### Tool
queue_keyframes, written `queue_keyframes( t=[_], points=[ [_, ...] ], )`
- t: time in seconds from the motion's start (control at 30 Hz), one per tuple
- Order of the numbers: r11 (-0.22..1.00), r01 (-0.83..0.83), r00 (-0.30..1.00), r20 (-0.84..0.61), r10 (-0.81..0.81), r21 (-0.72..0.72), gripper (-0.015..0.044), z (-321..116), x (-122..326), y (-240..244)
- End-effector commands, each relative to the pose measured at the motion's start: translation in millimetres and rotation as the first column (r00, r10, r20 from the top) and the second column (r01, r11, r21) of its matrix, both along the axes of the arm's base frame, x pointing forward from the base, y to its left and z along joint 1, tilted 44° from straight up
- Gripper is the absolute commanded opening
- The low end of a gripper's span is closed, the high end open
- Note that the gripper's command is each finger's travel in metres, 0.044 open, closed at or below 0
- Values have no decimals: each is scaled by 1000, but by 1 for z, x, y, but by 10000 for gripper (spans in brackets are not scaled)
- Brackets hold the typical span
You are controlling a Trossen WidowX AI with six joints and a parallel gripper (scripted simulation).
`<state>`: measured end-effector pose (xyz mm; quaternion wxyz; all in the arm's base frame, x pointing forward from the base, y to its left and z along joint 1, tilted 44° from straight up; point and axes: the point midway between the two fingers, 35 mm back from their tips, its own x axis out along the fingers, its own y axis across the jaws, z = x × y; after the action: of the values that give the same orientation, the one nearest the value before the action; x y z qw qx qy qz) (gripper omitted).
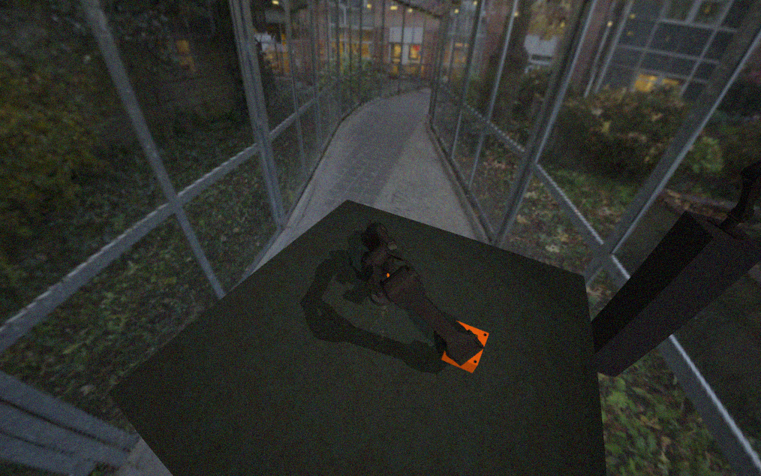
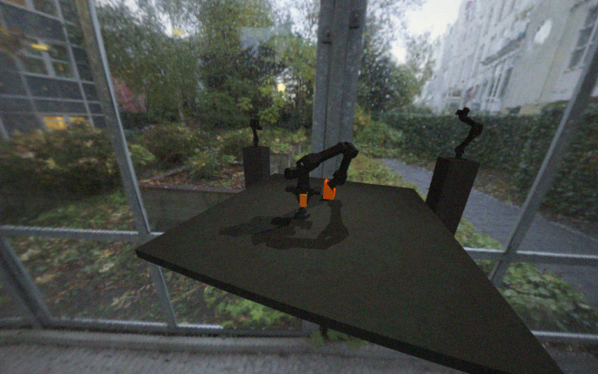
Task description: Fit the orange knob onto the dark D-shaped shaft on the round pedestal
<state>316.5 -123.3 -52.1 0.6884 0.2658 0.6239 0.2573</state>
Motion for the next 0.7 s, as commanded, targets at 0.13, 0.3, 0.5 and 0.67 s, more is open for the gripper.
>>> queue_keyframes(
  t=[0.13, 0.3, 0.5, 0.67],
  points=[
    [1000, -6, 1000, 11, 6, -5, 0, 4, 1, -3],
    [992, -120, 985, 118, 122, -27, 0, 5, 3, -4],
    [988, -149, 978, 145, 152, -34, 0, 5, 4, -3],
    [988, -149, 978, 145, 152, -34, 0, 4, 5, -3]
  ],
)
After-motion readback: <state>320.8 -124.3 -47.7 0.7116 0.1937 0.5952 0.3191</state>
